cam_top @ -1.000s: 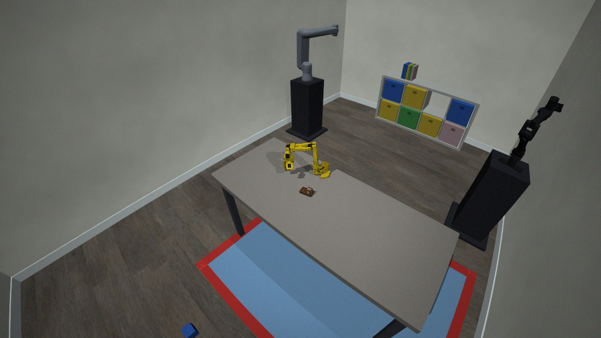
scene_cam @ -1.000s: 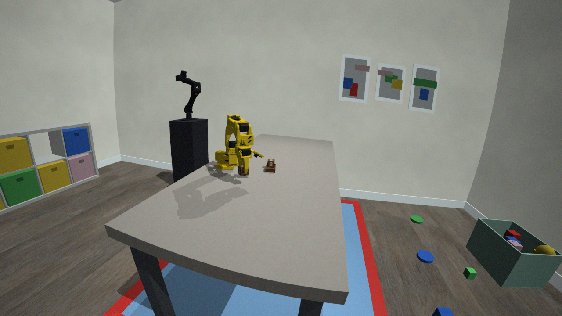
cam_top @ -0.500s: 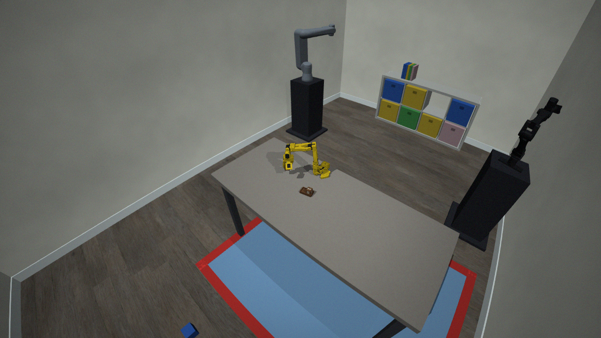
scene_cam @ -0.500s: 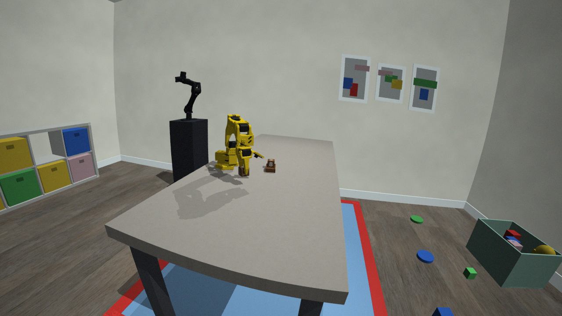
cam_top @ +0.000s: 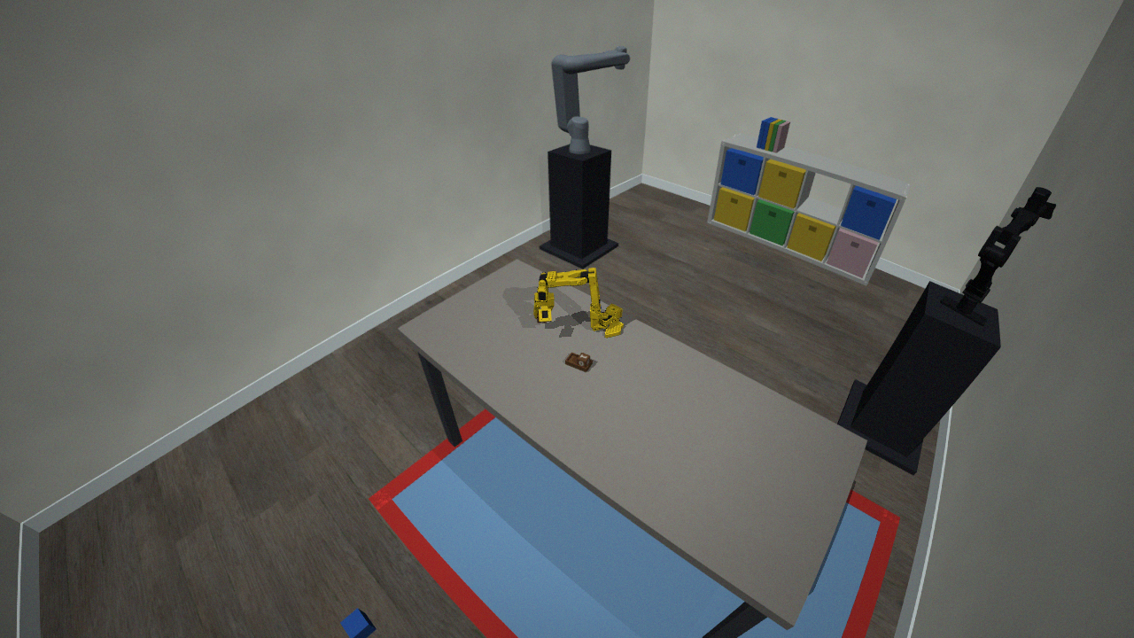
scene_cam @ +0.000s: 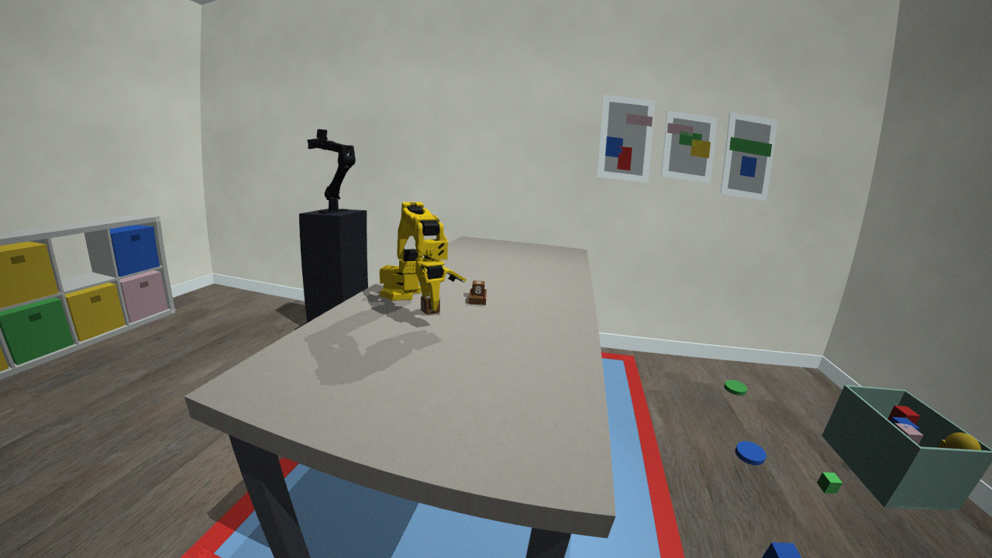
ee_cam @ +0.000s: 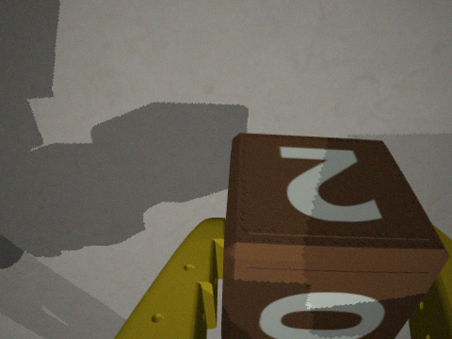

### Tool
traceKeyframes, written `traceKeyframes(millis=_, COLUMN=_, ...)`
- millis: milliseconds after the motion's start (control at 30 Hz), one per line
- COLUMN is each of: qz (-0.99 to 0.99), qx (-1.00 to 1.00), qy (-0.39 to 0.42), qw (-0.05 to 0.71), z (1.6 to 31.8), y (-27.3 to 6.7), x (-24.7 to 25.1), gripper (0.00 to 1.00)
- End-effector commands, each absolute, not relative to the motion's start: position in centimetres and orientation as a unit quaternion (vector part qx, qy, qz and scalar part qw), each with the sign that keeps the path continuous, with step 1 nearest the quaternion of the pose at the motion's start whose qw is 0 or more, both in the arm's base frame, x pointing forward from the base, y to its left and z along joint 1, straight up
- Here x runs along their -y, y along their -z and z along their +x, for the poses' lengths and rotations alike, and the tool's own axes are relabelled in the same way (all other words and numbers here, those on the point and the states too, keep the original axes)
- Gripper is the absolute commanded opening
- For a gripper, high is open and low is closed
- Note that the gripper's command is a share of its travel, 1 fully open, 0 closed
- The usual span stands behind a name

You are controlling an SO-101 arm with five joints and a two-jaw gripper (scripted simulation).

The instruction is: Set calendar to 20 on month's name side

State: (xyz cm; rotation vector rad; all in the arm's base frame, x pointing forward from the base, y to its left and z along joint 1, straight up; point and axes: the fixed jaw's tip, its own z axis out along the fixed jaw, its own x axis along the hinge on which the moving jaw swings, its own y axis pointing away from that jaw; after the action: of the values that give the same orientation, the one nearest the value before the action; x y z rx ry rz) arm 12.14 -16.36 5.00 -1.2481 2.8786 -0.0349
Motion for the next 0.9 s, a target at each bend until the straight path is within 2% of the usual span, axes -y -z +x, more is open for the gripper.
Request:
traceKeyframes(millis=0, qz=-0.389, qx=-0.921, qy=0.028, qw=0.007, z=12.21, y=-5.26, x=16.79, gripper=0.0)
traceKeyframes(millis=867, qz=-0.389, qx=-0.921, qy=0.028, qw=0.007, z=12.23, y=-4.52, x=16.82, gripper=0.0)
